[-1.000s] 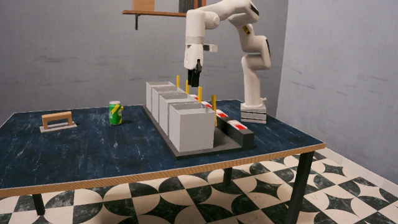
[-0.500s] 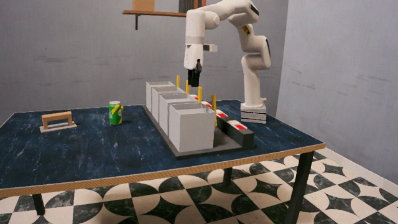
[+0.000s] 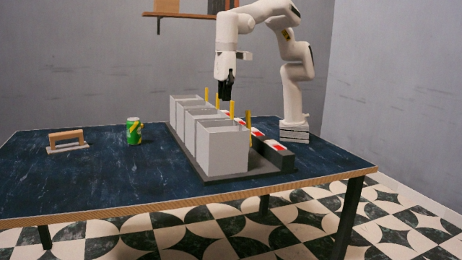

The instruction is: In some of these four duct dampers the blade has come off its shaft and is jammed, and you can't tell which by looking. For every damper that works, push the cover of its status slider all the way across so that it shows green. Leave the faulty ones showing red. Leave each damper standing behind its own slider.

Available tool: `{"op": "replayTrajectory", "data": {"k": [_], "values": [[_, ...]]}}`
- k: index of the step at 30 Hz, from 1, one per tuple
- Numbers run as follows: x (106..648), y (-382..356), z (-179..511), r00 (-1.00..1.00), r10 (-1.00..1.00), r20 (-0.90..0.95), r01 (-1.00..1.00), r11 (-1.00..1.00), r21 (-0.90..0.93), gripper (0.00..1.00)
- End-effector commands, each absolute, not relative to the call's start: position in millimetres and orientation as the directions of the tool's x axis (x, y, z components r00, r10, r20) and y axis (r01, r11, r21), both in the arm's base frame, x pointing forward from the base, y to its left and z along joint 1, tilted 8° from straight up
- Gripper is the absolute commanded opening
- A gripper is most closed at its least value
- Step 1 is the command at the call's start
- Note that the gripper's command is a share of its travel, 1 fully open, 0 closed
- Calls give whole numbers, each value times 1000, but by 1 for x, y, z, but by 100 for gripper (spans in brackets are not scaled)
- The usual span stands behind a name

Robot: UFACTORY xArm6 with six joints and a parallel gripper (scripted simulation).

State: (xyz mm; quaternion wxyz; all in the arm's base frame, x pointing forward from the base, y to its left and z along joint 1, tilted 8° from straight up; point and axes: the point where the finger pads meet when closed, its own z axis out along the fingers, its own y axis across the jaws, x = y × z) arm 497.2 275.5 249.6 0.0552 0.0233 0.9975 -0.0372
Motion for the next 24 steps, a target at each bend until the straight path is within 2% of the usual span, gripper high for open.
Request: {"op": "replayTrajectory", "data": {"k": [1,15,24], "values": [[489,273,250,-992,41,-116,47,998,-47,39],[391,239,218,-992,42,-116,23,986,162,39],[387,237,217,-992,43,-116,22,985,171,39]]}}
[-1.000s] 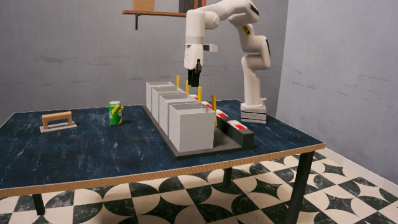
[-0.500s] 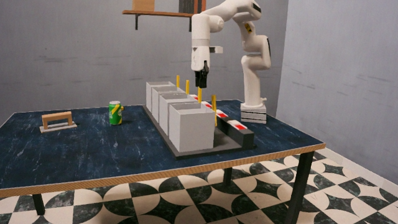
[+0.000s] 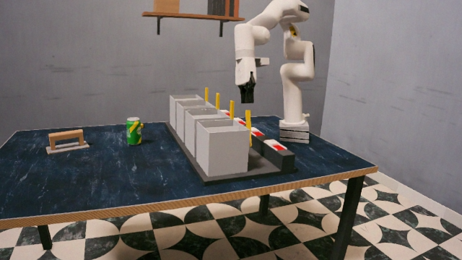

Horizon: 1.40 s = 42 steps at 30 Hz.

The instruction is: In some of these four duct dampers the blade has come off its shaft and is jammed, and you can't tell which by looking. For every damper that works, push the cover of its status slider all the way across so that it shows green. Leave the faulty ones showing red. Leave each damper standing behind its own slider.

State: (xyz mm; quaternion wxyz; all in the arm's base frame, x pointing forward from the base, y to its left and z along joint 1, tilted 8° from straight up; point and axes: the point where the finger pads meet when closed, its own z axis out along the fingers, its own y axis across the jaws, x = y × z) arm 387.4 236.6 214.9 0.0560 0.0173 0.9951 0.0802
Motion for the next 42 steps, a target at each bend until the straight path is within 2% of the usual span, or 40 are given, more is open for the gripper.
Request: {"op": "replayTrajectory", "data": {"k": [1,22,42], "values": [[387,237,217,-992,43,-116,22,985,171,39],[388,238,212,-992,43,-116,22,985,171,39],[392,244,179,-992,43,-116,22,985,171,39]]}}
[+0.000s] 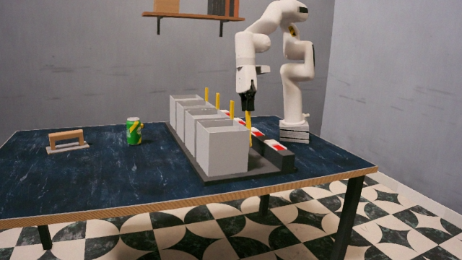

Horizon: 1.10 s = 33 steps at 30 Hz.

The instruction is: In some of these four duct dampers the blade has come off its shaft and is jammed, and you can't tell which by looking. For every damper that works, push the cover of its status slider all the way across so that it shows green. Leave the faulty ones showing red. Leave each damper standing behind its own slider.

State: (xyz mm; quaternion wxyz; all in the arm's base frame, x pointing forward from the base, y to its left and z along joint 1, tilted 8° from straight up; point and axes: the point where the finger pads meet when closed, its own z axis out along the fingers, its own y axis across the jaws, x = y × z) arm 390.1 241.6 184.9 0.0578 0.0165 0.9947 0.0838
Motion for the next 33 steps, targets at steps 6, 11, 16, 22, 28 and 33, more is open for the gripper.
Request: {"op": "replayTrajectory", "data": {"k": [6,11,16,22,28,33], "values": [[394,246,166,-992,43,-116,22,985,171,39],[395,247,160,-992,43,-116,22,985,171,39],[396,249,151,-992,43,-116,22,985,171,39],[397,250,145,-992,43,-116,22,985,171,39],[397,250,142,-992,43,-116,22,985,171,39],[397,250,142,-992,43,-116,22,985,171,39]]}}
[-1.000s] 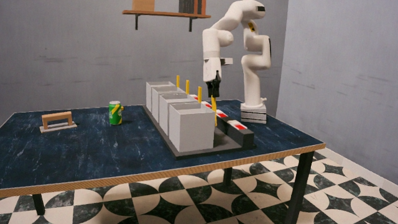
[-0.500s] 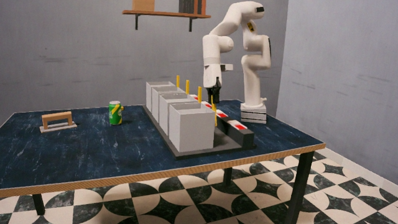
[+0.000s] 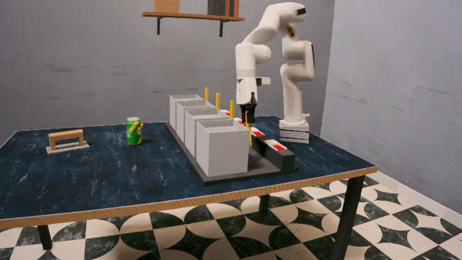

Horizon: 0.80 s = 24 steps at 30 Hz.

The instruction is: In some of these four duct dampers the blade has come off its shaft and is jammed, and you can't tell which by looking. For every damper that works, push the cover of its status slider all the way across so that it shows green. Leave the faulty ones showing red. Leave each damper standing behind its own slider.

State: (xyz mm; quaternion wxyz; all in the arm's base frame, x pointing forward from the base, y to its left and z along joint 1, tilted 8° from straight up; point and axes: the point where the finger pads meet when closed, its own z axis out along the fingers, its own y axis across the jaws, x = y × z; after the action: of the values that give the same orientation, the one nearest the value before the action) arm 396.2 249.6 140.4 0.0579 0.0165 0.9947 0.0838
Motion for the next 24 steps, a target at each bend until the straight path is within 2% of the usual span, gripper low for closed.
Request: {"op": "replayTrajectory", "data": {"k": [1,12,13,24], "values": [[397,250,142,-992,43,-116,22,985,171,39],[397,250,142,-992,43,-116,22,985,171,39],[397,250,142,-992,43,-116,22,985,171,19],[397,250,142,-992,43,-116,22,985,171,19]]}}
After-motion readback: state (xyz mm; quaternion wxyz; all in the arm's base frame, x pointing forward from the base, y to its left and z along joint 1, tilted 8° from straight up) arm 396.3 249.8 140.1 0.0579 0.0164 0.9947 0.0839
